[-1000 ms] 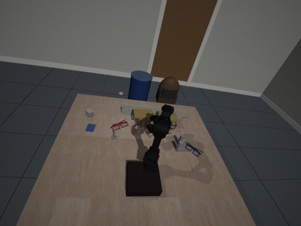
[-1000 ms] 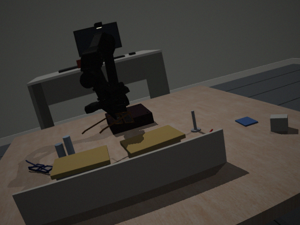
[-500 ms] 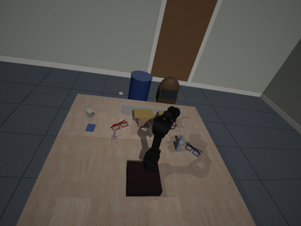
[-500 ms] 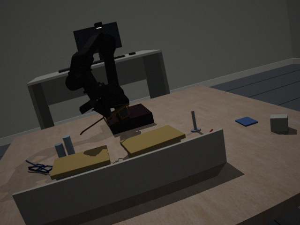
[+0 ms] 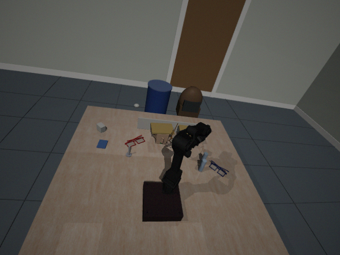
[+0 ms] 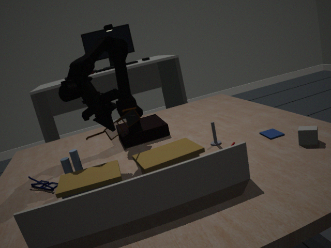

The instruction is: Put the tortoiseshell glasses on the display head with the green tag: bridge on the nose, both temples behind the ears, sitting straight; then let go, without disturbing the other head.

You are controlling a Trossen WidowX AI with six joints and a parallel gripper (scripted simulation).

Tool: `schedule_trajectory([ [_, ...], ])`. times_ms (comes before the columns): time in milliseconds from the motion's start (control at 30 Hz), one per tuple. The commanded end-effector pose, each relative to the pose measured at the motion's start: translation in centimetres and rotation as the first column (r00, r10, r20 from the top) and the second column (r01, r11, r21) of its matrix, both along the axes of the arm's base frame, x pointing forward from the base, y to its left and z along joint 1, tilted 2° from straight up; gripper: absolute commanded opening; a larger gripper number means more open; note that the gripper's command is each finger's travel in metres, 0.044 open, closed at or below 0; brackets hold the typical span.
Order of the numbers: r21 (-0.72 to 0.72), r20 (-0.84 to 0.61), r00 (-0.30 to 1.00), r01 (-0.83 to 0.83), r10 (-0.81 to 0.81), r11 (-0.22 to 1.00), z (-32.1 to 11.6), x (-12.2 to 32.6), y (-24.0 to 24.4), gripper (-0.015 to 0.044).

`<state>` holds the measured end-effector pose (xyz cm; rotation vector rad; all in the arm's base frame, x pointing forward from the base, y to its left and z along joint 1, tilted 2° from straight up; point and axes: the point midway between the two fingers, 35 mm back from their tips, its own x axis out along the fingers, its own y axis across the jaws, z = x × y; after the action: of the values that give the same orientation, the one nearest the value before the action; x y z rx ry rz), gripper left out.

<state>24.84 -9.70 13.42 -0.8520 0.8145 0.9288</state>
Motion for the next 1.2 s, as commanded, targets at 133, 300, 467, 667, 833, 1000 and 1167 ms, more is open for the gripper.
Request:
schedule_trajectory([
  [133,-0.074,0.151,0.975,-0.152,0.162,0.986,0.7,-0.1,-1.7,0.0],
  [300,-0.143,0.232,0.938,-0.23,0.259,0.963,1.2,-0.2,-2.8,0.0],
  [467,-0.229,0.301,0.885,-0.293,0.354,0.928,1.6,-0.5,-3.9,0.0],
  [667,-0.347,0.364,0.807,-0.347,0.466,0.871,2.2,-0.9,-5.3,0.0],
  [833,-0.454,0.395,0.732,-0.37,0.556,0.81,2.7,-1.3,-6.5,0.0],
  [1000,-0.509,0.402,0.692,-0.375,0.599,0.775,3.0,-1.5,-7.0,0.0],
  [1167,-0.481,0.393,0.716,-0.374,0.577,0.793,2.8,-1.5,-6.8,0.0],
])
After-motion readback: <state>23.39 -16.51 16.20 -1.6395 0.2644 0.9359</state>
